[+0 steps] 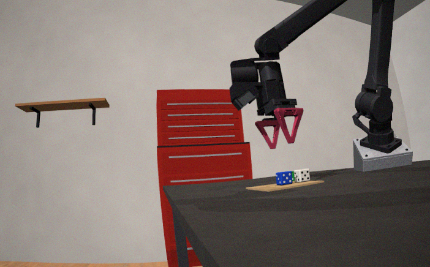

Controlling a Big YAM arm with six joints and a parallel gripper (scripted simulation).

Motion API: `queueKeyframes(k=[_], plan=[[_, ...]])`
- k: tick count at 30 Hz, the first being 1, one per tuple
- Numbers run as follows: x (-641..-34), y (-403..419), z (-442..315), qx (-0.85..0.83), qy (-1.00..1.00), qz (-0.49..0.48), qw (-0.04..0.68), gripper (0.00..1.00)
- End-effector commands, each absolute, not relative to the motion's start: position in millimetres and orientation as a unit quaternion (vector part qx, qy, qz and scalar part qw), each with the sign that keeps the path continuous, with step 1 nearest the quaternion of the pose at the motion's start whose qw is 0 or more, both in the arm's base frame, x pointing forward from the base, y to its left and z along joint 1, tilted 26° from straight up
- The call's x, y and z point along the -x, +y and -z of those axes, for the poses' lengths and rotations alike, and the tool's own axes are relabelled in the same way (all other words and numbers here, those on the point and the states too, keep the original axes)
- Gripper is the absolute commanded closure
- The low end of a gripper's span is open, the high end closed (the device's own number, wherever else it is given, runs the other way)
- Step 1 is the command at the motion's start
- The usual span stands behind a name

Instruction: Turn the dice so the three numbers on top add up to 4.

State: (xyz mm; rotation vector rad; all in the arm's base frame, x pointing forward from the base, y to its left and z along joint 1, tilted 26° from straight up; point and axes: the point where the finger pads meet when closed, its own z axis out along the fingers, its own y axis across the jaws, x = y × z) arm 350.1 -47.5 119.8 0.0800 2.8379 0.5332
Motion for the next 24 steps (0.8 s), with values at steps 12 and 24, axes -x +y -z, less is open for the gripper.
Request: queueKeyframes(k=[12, 24], plan=[[-375, -65, -149, -0.043, 0.97, -0.173, 0.166, 0.0], [-340, -91, -104, -0.243, 0.944, -0.202, 0.095, 0.0]])
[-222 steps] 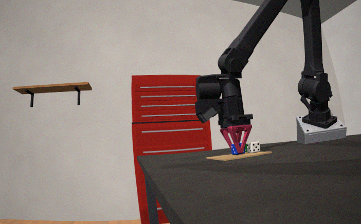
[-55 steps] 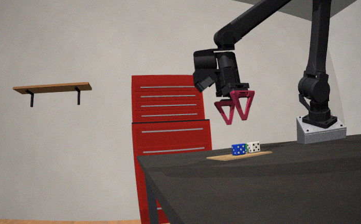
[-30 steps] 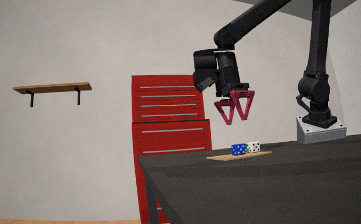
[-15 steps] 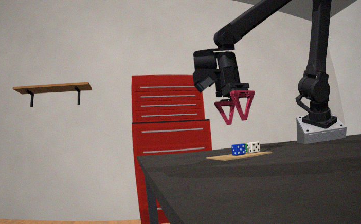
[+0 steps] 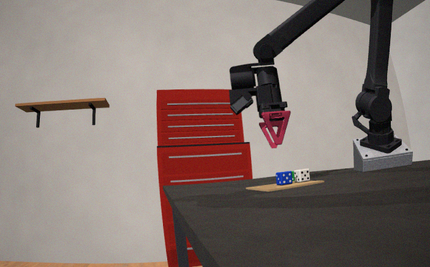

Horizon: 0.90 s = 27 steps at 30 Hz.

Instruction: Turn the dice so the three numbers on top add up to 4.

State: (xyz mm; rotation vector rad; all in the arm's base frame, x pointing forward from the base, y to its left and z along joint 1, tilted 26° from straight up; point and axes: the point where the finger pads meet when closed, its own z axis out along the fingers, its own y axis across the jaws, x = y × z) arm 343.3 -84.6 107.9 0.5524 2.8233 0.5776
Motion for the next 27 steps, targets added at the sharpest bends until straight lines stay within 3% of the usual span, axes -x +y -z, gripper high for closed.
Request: queueKeyframes(k=[1, 27], plan=[[-338, -97, -101, -0.278, 0.934, -0.205, 0.089, 0.0], [-288, -153, -60, -0.647, 0.729, -0.223, -0.008, 0.0]])
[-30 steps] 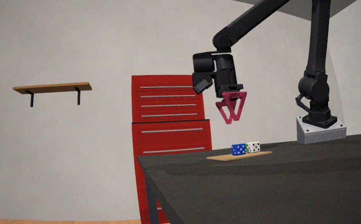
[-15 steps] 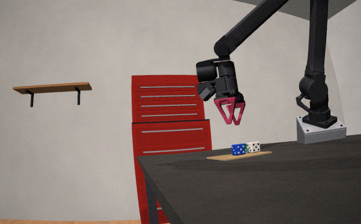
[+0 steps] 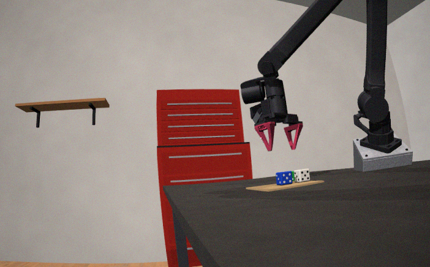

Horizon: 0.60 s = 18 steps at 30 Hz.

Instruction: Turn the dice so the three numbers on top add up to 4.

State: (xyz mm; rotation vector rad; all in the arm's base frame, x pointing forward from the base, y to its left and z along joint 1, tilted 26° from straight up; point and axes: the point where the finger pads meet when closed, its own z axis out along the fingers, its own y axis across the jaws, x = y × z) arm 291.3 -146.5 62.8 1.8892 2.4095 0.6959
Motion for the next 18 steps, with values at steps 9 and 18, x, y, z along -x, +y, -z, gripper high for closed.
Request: queueKeyframes(k=[9, 18], plan=[[-267, -168, -47, -0.753, 0.618, -0.223, -0.041, 0.0], [-267, -169, -52, -0.754, 0.617, -0.223, -0.034, 0.55]])
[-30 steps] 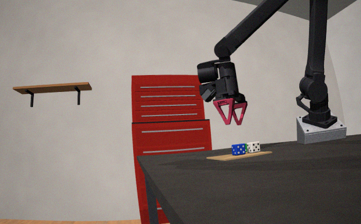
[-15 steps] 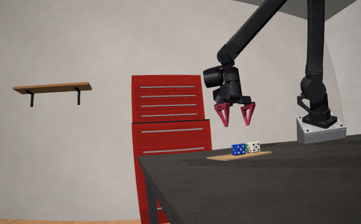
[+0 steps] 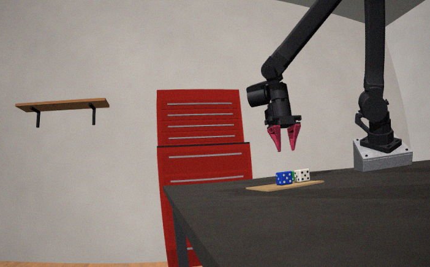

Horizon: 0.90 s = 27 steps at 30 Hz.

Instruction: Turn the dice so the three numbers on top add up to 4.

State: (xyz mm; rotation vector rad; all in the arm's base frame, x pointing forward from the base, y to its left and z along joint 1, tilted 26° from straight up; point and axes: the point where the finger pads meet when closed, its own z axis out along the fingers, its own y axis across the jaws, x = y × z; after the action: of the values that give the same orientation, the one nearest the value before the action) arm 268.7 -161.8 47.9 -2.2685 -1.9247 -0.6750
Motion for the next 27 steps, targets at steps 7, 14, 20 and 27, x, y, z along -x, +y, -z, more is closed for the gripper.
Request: queueKeyframes(k=[7, 14, 20, 27], plan=[[-269.8, -165.2, -51.8, 0.748, -0.625, 0.223, 0.035, 0.55], [-269.8, -165.2, -51.8, 0.748, -0.625, 0.223, 0.035, 0.55], [-269.8, -165.2, -51.8, 0.748, -0.625, 0.223, 0.035, 0.55], [-269.8, -165.2, -51.8, 0.748, -0.625, 0.223, 0.035, 0.55]])
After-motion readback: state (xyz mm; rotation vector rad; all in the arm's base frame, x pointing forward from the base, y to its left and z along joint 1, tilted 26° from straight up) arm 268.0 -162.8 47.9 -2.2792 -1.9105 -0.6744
